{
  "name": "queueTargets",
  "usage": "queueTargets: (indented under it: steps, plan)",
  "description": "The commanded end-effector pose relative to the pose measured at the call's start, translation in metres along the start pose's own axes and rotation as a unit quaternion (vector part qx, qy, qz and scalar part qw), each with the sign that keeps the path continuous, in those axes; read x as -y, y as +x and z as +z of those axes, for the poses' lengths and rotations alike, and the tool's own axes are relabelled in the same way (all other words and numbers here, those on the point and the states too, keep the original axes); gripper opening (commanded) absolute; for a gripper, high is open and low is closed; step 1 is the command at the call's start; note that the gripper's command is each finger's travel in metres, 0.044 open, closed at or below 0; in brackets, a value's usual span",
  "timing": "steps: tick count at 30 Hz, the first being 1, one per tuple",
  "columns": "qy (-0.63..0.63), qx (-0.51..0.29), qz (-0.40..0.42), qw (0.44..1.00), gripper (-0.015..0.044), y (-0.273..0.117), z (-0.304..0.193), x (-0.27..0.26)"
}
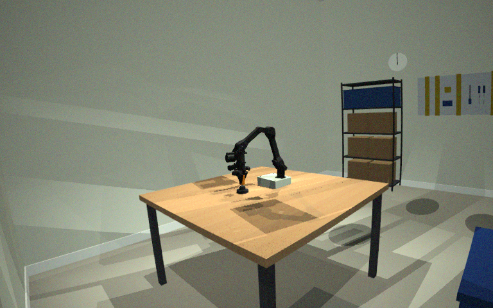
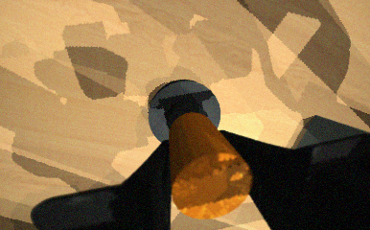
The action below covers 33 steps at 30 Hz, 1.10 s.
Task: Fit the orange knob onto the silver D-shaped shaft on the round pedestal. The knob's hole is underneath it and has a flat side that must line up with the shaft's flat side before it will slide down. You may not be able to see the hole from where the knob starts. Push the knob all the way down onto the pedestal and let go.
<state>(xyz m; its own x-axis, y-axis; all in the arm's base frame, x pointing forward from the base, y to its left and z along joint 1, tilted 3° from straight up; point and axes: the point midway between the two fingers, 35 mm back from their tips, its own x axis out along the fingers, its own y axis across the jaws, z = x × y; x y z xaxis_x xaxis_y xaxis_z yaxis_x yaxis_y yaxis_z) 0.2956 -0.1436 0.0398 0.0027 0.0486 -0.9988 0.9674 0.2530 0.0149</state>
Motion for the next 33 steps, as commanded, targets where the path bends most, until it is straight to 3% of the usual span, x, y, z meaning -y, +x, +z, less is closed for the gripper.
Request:
queueTargets:
  steps: [1, 10, 17, 33]
  plan:
    - [0.004, 0.003, 0.0, 1.0, 0.0, 0.0005, 0.0022, 0.0007]
    - [0.009, 0.003, 0.0, 1.0, 0.0, -0.0049, 0.0034, 0.0012]
    - [0.108, 0.003, 0.0, 0.994, 0.0, -0.0044, 0.0027, -0.0005]
    - [0.109, 0.003, 0.0, 0.994, 0.0, -0.0028, 0.0025, 0.0003]
